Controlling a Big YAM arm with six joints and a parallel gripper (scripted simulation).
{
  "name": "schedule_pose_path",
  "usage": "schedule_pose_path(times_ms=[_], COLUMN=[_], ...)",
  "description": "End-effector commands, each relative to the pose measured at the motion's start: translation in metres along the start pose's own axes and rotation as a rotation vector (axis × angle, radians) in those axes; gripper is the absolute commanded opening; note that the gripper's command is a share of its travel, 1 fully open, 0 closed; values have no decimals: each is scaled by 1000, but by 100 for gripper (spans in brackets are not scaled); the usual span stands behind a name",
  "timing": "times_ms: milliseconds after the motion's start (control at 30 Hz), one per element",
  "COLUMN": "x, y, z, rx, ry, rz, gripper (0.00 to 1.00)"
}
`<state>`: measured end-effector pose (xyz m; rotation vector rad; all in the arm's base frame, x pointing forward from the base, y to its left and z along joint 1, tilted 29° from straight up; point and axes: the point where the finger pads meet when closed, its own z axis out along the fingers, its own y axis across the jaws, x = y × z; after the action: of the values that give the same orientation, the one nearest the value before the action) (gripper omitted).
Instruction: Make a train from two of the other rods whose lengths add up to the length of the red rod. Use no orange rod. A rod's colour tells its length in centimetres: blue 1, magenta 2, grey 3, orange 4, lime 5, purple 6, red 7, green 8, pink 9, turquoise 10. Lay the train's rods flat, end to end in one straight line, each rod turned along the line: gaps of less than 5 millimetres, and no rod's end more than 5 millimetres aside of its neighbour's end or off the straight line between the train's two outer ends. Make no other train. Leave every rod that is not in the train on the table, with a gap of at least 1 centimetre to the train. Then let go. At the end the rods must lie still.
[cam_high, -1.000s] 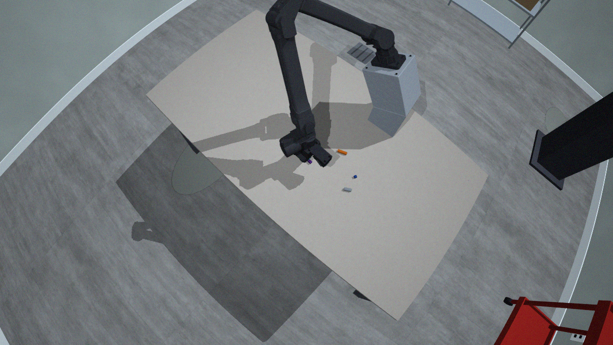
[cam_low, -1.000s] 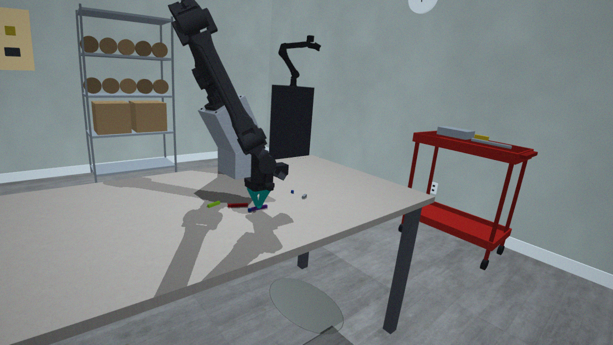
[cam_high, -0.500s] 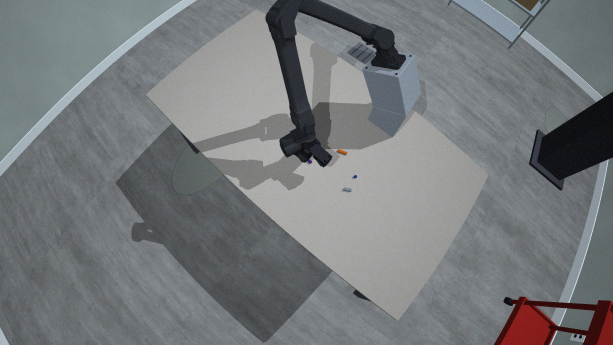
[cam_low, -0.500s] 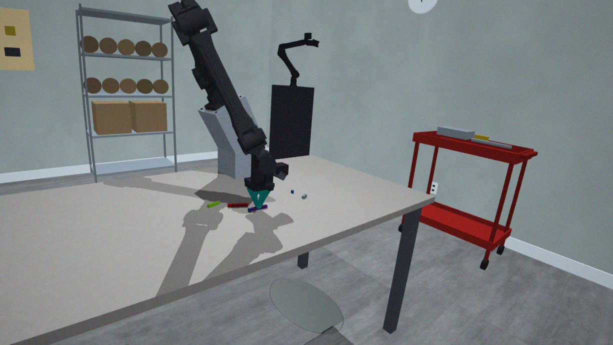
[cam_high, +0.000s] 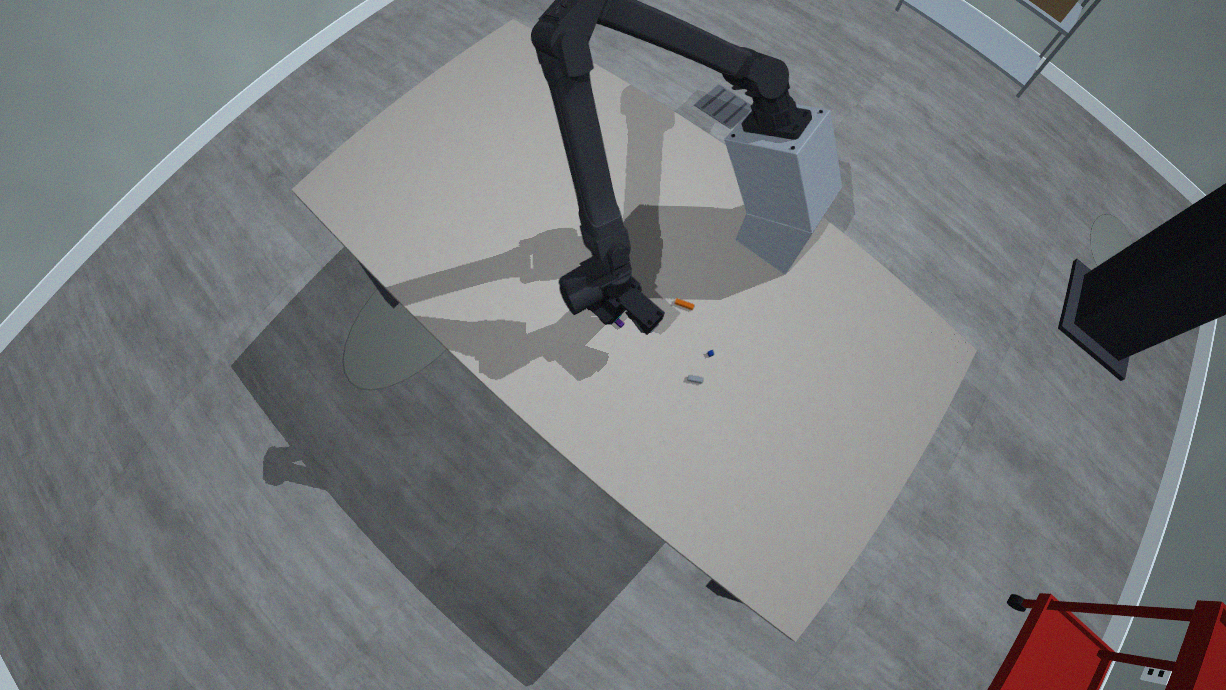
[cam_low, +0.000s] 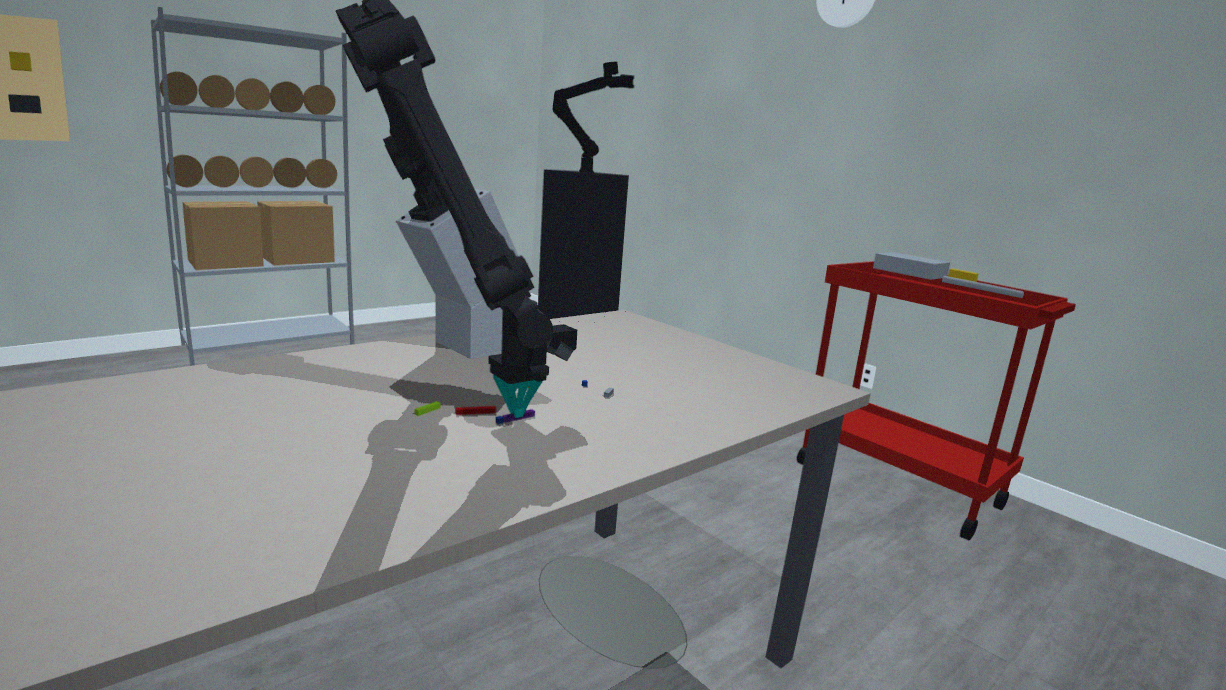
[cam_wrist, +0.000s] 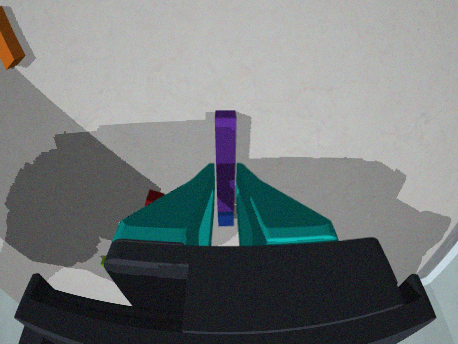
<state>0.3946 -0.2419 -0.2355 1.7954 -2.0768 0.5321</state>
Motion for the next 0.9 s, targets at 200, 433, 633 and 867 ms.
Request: schedule_pose_path(times_ms=[200,433,633,867], x=[-3,-3,-5,-6], y=[1,1,2,-5], z=[9,9,7,-19], rx=[-1,-1,-5,13], ry=[-5,-5,-7,-4], rz=[-1,-1,-5,-8], gripper=[24,24,24,24])
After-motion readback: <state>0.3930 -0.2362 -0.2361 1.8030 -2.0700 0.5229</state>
